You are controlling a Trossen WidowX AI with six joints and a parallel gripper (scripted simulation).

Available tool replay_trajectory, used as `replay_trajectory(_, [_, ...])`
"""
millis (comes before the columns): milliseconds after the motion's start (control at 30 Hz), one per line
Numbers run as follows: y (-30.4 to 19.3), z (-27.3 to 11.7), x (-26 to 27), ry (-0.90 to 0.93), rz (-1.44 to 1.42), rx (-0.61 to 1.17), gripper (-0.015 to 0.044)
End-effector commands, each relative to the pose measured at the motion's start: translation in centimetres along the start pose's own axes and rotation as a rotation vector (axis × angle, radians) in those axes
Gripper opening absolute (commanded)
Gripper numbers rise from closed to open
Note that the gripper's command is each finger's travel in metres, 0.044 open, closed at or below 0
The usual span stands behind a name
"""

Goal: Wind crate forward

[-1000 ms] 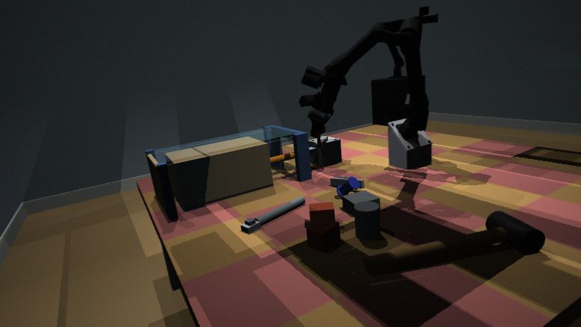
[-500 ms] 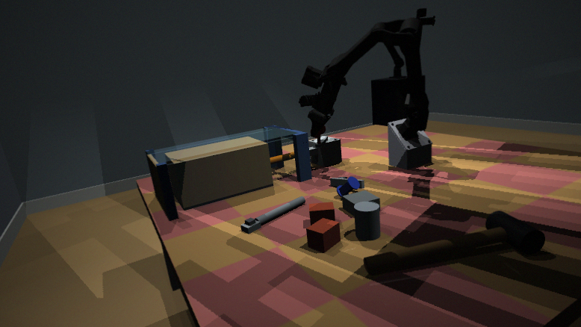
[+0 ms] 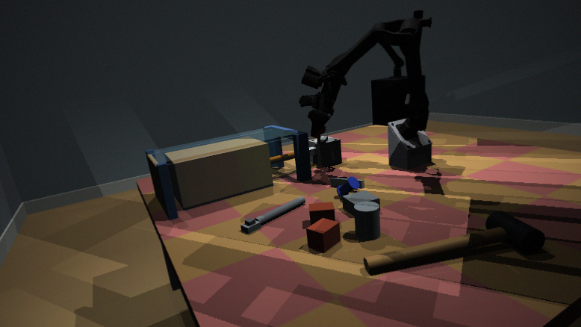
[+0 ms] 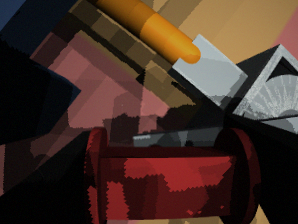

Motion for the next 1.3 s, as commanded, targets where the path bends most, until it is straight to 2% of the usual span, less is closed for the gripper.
replay_trajectory(0, [0.0,0.0,0.0,-0.006,0.0,-0.001,0.0])
replay_trajectory(67, [0.0,0.0,0.0,-0.006,0.0,-0.001,0.0])
replay_trajectory(633, [0.0,0.0,0.0,0.0,0.0,0.0,0.044])
replay_trajectory(667, [0.0,0.0,0.0,0.0,0.0,0.0,0.044])
replay_trajectory(767, [0.7,-1.1,0.1,-0.001,0.0,-0.001,0.0361])
replay_trajectory(967, [2.6,-6.0,0.4,-0.002,0.0,-0.001,0.0204])
replay_trajectory(1267, [2.6,-6.0,0.4,-0.002,0.0,-0.001,0.0144])
Point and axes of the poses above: the point midway between the two fingers, 35 mm back from their tips, its own z axis out along the fingers, its own x axis across the jaws, y = z × x, the point moved 9 cm from there along -z, back along the fingers, and after that the axes turned 10 degrees about z, right-handed, at the moved point
